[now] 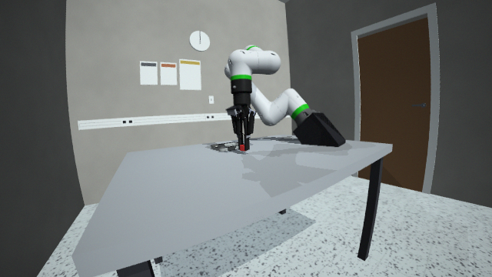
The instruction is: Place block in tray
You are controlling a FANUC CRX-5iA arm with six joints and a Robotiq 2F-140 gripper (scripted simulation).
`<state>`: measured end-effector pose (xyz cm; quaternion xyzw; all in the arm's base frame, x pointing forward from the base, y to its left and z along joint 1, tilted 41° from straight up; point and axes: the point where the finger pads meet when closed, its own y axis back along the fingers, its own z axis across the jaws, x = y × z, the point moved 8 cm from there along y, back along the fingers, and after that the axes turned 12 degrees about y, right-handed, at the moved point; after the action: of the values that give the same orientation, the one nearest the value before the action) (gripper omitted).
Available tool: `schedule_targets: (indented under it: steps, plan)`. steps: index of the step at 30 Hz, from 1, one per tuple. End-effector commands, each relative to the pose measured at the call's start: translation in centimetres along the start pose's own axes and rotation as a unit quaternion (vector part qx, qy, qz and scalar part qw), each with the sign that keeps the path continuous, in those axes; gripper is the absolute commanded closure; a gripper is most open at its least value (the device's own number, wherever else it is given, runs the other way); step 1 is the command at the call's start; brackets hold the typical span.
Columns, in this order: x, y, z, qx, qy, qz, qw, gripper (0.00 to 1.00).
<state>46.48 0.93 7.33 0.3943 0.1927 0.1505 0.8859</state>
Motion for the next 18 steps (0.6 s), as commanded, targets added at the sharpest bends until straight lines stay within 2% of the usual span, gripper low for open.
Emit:
schedule_targets:
  steps: [1,10,18]
  plan:
    - [0.1,0.9,0.0,0.000,0.000,0.001,1.000,0.90]
    - [0.0,3.0,0.0,0.000,0.000,0.001,1.000,0.90]
    - [0.0,3.5,0.0,0.000,0.000,0.001,1.000,0.90]
